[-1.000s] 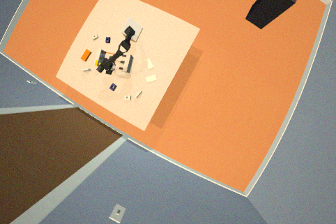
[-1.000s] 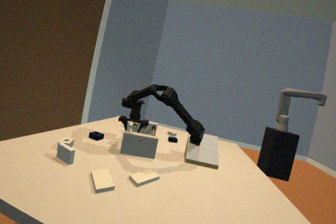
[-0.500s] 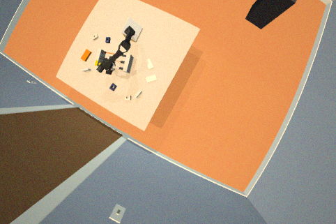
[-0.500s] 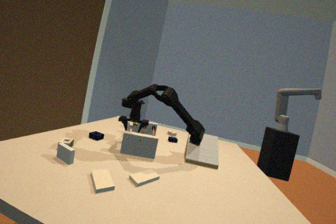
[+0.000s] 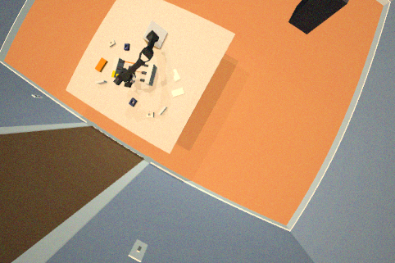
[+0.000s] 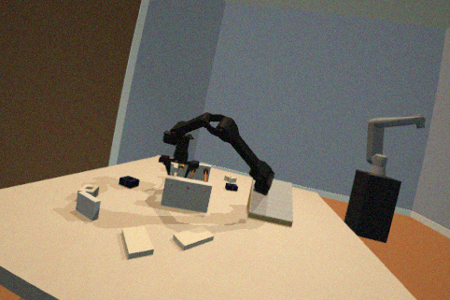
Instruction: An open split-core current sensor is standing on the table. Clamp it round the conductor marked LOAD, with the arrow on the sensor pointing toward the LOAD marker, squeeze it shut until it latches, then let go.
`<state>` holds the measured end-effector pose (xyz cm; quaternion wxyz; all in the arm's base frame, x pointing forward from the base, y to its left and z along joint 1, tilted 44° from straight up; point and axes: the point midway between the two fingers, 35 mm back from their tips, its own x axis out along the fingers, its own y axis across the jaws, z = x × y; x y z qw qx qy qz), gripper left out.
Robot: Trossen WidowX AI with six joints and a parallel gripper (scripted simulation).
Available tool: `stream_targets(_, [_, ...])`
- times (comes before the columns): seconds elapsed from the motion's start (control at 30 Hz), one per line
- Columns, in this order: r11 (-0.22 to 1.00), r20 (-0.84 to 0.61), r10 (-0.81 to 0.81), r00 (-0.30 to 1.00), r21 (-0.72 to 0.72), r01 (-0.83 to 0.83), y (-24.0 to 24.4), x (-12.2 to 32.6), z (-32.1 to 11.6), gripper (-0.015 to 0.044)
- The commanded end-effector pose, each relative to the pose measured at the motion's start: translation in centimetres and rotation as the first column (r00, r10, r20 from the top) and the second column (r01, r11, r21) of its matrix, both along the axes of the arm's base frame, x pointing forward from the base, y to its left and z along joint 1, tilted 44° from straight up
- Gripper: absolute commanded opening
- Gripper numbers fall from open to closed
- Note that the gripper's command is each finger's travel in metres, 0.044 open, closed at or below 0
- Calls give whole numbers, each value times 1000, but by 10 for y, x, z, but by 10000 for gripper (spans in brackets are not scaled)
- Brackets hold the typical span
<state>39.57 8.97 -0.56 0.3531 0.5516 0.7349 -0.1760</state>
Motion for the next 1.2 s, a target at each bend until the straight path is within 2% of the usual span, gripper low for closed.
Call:
stream_targets(0.0, [1000,0,0,1000,0,0,0,0,0,341])
stream_targets(0.13, [1000,17,-19,1000,6,19,-3,1,1,440])
stream_targets(0.3, [989,127,-140,982,57,133,-20,4,12,440])
stream_targets(0.87, [986,143,-159,977,67,150,-7,5,-2,440])
stream_targets(1.17, [968,210,-243,947,117,222,0,8,-9,440])
